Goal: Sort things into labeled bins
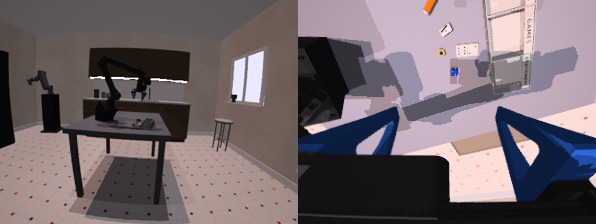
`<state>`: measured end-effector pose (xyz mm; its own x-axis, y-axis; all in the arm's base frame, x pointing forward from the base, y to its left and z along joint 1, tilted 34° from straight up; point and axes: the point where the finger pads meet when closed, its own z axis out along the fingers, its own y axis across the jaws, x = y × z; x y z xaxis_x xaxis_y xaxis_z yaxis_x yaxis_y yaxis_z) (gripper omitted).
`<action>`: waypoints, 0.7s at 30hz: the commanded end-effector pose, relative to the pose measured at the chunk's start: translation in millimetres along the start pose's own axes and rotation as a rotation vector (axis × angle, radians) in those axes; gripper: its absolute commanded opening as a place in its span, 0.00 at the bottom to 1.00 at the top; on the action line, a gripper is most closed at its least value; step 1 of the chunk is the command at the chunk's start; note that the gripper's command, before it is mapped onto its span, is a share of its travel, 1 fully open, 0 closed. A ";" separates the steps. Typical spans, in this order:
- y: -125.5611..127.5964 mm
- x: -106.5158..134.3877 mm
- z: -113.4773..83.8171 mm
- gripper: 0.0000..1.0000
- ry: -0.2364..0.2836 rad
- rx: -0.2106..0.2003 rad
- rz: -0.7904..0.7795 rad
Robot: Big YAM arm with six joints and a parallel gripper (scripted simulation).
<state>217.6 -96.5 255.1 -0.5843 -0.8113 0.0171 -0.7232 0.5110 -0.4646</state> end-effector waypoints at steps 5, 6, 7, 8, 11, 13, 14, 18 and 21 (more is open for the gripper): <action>-1.8 -0.2 -2.6 1.00 -0.002 0.007 0.001; -1.8 -0.2 -2.6 1.00 -0.002 0.007 0.001; -1.8 -0.2 -2.6 1.00 -0.002 0.007 0.001; -1.8 -0.2 -2.6 1.00 -0.002 0.007 0.001; -1.8 -0.2 -2.6 1.00 -0.002 0.007 0.001; -1.8 -0.2 -2.6 1.00 -0.002 0.007 0.001; -1.8 -0.2 -2.6 1.00 -0.002 0.007 0.001; 0.0 0.0 0.0 0.09 0.000 0.000 0.000; 0.0 0.0 0.0 0.09 0.000 0.000 0.000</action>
<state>216.6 -96.2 251.6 -0.5842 -0.8114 0.0194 -0.7264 0.5120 -0.4585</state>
